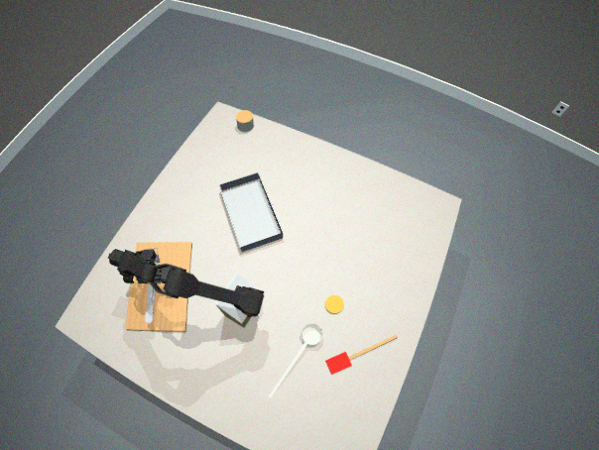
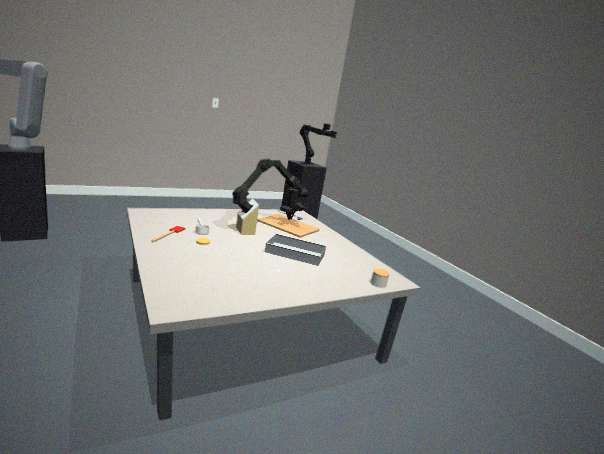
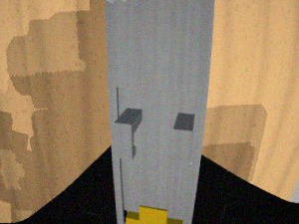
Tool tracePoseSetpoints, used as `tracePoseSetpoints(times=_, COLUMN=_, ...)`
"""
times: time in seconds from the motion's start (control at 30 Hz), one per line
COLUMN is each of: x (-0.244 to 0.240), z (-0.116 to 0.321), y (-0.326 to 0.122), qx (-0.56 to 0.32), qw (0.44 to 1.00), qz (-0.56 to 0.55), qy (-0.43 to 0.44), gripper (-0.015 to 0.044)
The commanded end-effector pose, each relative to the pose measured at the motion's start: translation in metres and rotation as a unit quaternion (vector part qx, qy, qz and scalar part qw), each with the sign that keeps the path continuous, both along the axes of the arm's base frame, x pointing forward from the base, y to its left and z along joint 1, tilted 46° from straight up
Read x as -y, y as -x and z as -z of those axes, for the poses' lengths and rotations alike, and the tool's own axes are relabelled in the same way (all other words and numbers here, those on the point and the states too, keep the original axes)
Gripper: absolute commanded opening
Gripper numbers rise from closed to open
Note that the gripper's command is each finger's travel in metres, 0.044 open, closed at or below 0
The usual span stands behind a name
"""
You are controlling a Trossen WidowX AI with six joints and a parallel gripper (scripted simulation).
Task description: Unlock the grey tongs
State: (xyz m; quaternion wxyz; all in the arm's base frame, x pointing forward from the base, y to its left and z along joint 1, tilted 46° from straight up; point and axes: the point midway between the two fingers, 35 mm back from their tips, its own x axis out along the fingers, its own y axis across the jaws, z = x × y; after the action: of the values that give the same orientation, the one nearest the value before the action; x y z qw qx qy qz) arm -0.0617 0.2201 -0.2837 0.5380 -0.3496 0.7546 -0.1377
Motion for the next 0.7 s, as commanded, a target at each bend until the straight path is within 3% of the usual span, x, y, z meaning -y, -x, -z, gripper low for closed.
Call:
tracePoseSetpoints(times=0.0, x=-0.001, z=0.0, y=0.0, qx=0.0, qw=1.0, qz=0.0, qy=-0.001, gripper=0.0086)
tracePoseSetpoints(times=0.43, x=-0.001, z=0.0, y=0.0, qx=0.0, qw=1.0, qz=0.0, qy=-0.001, gripper=0.0427)
tracePoseSetpoints(times=0.67, x=-0.002, z=-0.013, y=-0.006, qx=0.0, qw=1.0, qz=0.0, qy=-0.001, gripper=0.044)
